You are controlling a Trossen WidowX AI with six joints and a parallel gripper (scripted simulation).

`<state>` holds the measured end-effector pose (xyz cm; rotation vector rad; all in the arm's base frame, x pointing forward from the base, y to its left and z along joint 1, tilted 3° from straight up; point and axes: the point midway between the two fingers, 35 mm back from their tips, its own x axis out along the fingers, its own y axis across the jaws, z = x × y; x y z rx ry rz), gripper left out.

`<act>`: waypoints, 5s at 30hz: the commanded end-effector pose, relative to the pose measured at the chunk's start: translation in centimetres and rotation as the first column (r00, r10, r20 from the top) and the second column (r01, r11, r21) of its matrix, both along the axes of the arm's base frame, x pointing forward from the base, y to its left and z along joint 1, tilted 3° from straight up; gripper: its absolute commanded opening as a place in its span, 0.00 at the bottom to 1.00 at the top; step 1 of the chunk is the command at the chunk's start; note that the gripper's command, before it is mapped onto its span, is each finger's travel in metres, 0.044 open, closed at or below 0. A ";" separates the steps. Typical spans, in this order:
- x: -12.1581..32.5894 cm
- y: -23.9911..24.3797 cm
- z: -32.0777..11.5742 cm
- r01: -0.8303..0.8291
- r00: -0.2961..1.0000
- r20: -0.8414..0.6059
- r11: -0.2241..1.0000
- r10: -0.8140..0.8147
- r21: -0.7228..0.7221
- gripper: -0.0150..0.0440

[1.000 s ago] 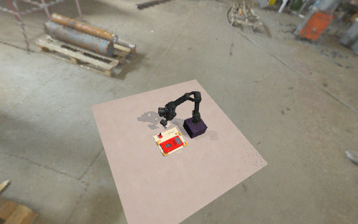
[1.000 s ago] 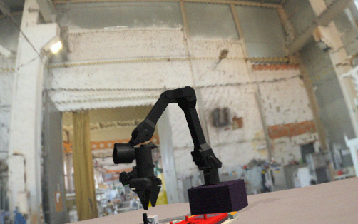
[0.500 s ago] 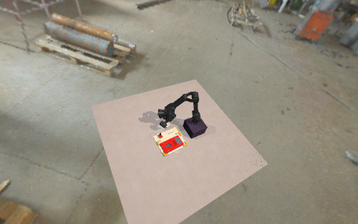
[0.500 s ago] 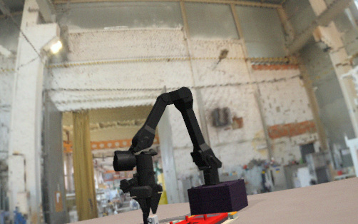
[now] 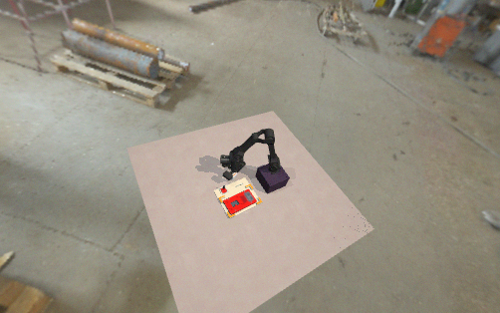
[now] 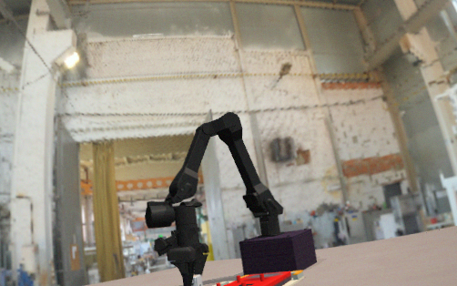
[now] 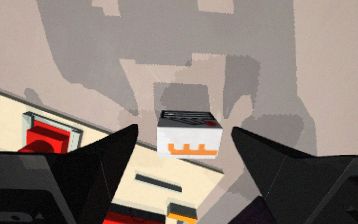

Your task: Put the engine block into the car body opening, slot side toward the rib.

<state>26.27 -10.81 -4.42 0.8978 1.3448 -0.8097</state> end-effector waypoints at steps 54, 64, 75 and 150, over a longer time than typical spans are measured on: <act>0.1 -0.9 11.1 0.006 1.000 0.000 1.000 -0.006 0.002 0.25; -0.2 -0.8 11.4 0.006 1.000 -0.001 1.000 -0.006 0.002 0.25; -0.3 -0.7 10.9 0.009 1.000 0.018 0.999 -0.008 -0.035 0.25; -0.9 2.2 -0.6 0.196 0.930 0.360 0.724 0.077 -0.662 0.25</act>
